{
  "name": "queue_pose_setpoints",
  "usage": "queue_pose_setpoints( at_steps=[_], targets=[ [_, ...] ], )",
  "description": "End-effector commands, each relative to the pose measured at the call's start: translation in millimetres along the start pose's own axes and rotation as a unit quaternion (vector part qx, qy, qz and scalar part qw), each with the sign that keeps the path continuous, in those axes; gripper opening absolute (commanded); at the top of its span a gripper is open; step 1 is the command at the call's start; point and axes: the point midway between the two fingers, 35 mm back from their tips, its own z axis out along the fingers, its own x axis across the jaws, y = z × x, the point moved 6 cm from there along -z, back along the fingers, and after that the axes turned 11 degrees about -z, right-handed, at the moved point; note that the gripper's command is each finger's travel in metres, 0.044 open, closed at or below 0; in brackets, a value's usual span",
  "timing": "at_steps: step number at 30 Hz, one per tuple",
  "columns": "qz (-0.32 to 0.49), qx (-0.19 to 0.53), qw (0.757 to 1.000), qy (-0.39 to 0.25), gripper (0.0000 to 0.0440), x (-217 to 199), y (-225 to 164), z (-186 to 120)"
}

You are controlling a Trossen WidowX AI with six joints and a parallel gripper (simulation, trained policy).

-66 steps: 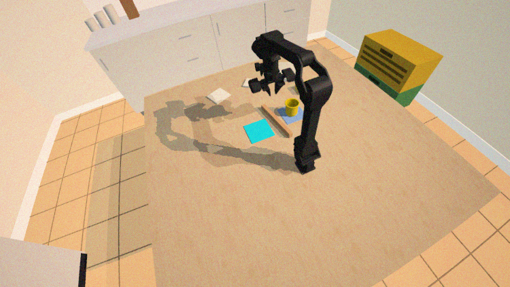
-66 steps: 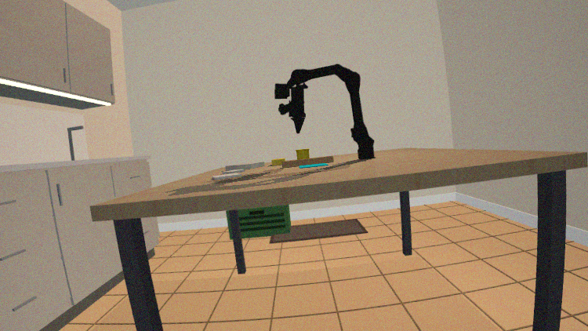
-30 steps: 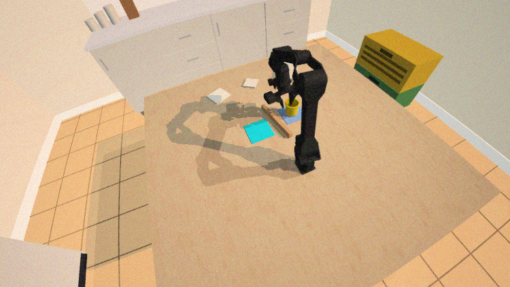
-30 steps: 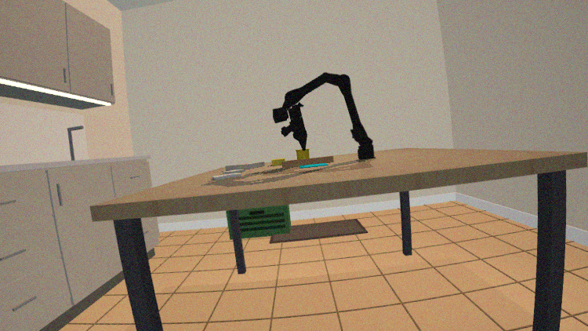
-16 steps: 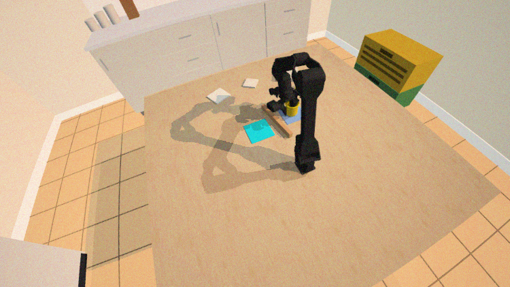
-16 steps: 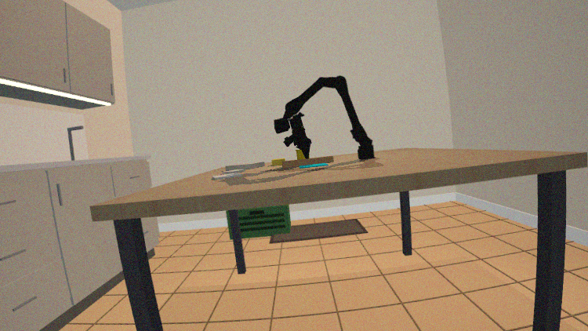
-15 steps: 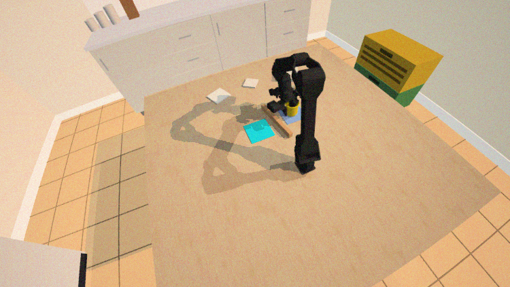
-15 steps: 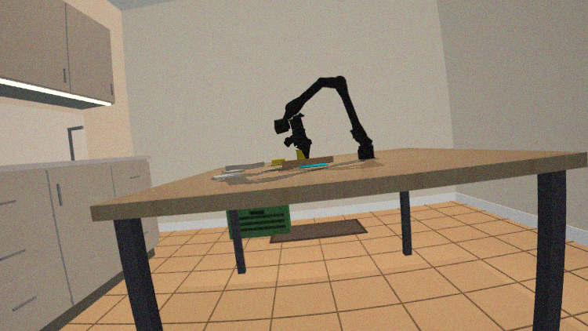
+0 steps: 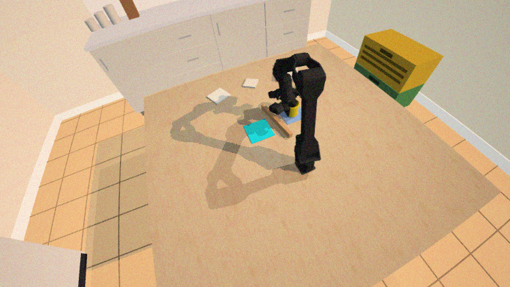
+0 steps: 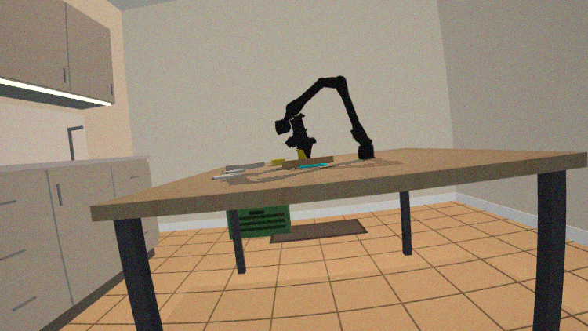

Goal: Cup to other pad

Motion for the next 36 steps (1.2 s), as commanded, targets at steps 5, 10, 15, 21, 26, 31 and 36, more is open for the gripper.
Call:
queue_pose_setpoints(
  at_steps=[5, 10, 15, 21, 26, 31, 36],
  targets=[
    [-0.044, -0.012, 0.999, -0.005, 0.0004, 4.9, -3.0, -19.1],
    [-0.06, -0.021, 0.998, -0.007, 0.0007, 10.9, -4.1, -32.4],
    [-0.073, -0.032, 0.997, -0.011, 0.0005, 17.6, -3.0, -45.4],
    [-0.09, -0.045, 0.995, -0.019, 0.0, 27.0, 2.3, -58.4],
    [-0.105, -0.055, 0.993, -0.028, 0.0, 36.4, 9.3, -66.5],
    [-0.12, -0.066, 0.99, -0.038, 0.0, 47.1, 17.3, -72.5],
    [-0.134, -0.077, 0.987, -0.047, 0.0, 59.5, 25.5, -76.8]
  ],
)
